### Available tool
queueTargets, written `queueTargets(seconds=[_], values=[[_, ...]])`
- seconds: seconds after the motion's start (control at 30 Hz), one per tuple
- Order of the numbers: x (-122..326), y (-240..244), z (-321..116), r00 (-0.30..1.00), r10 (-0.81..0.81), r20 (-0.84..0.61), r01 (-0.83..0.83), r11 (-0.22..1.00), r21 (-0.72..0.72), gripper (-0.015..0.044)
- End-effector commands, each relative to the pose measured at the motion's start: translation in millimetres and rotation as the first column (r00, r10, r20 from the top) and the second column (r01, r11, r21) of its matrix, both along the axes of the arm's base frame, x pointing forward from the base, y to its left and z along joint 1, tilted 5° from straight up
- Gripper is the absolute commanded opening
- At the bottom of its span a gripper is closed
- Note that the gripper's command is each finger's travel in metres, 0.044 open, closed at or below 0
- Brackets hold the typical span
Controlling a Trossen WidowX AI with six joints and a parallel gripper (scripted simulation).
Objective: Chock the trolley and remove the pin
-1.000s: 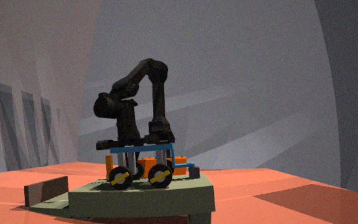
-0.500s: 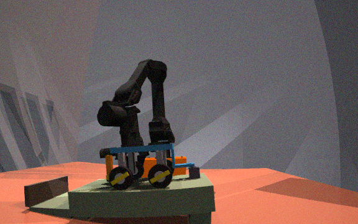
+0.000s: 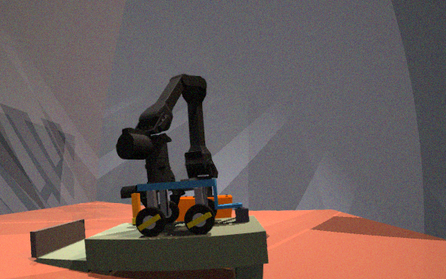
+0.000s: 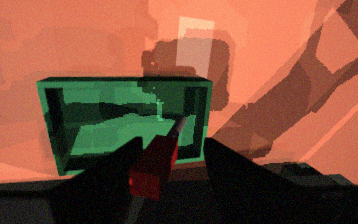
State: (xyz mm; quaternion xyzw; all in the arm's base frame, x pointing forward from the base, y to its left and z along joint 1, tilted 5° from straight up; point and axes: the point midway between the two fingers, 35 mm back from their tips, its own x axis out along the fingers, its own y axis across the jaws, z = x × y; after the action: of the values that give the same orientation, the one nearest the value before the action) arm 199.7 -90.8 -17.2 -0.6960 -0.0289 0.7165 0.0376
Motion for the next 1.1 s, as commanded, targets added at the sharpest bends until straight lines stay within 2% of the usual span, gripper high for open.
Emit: queueTargets(seconds=[0.0, 1.07], values=[[0, -3, -1, 1.0, 0.004, 0.002, -0.004, 1.0, -0.001, 0.019], [0, -19, -8, 1.0, 0.004, 0.002, -0.004, 1.0, -0.002, 0.019]])
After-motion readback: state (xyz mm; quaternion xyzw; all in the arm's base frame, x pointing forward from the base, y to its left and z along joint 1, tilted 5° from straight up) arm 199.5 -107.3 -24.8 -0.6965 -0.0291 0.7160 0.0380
